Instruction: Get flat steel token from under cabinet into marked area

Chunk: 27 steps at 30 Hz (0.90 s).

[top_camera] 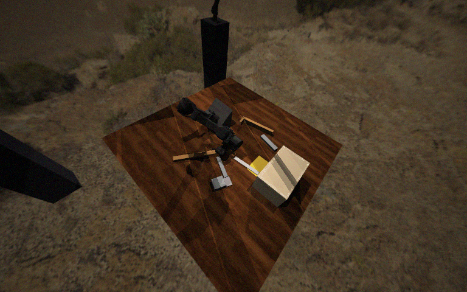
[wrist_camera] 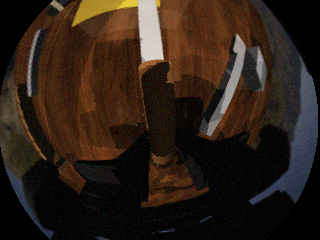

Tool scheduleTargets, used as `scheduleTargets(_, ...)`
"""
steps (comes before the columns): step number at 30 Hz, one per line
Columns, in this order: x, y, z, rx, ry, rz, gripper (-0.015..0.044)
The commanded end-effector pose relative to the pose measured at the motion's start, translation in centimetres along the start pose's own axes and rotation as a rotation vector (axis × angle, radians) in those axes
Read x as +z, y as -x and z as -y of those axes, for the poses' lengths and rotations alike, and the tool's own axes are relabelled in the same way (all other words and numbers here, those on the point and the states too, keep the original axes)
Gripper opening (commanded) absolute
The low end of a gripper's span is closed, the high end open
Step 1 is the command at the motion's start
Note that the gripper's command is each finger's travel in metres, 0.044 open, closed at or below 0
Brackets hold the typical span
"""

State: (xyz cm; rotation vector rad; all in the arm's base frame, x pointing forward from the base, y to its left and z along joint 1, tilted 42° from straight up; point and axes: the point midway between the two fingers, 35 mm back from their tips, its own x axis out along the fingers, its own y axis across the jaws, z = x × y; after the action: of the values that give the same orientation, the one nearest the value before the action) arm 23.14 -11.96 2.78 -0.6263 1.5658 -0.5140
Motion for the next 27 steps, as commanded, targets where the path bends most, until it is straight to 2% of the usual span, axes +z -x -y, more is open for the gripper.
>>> scheduleTargets(1,-0.1,0.1,0.7,-0.001,0.015,0.000,0.0000)
scheduleTargets(27,-0.6,0.3,3.7,-0.004,0.051,-0.003,0.0000)
